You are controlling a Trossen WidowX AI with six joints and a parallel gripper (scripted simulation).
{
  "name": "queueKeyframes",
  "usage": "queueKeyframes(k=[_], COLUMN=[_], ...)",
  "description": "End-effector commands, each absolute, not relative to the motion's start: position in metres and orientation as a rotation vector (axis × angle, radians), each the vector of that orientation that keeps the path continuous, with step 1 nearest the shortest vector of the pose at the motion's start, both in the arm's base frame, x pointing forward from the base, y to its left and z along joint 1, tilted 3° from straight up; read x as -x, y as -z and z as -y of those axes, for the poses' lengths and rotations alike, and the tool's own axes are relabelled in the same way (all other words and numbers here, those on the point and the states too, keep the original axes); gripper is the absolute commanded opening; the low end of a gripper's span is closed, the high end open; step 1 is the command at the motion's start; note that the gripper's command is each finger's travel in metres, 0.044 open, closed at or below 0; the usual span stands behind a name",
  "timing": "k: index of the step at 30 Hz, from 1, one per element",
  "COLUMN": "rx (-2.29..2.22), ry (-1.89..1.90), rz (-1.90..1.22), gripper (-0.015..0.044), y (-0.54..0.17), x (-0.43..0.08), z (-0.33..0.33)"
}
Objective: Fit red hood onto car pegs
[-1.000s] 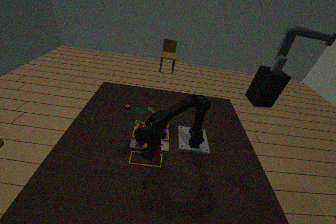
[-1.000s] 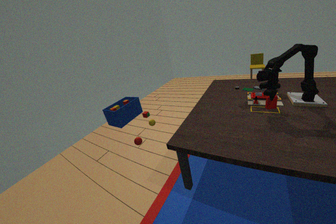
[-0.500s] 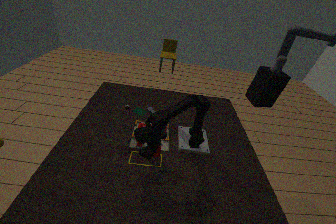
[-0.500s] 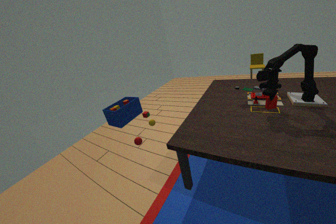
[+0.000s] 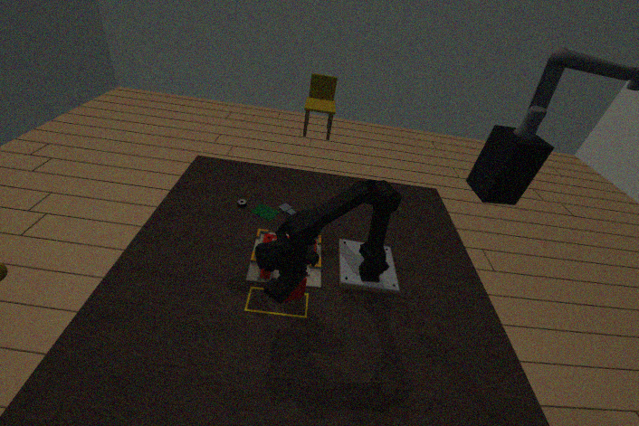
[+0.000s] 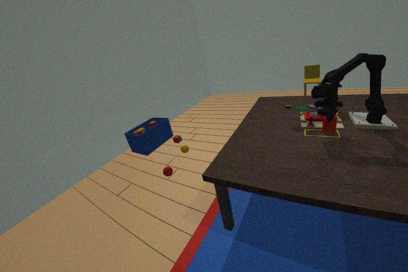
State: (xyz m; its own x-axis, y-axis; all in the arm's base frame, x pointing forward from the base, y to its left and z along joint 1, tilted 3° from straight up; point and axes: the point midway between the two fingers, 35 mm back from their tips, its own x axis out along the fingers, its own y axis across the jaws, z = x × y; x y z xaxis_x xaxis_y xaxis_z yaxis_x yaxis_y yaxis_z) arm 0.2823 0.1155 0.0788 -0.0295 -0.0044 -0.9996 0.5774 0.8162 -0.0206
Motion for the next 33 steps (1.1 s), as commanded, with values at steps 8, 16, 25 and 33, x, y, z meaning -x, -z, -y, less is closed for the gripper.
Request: queueKeyframes(k=[8, 16, 25, 33], rx=[-0.515, -0.547, -0.583, -0.615], ry=[0.543, 0.576, 0.613, 0.645], rz=[-1.527, -1.518, -1.508, -1.498], gripper=[0.0, 0.0, 0.0, 0.0], y=[-0.0793, -0.0793, -0.0793, -0.0793], x=[-0.2836, -0.2838, -0.2841, -0.2843], z=[-0.1141, -0.1136, -0.1131, -0.1126])
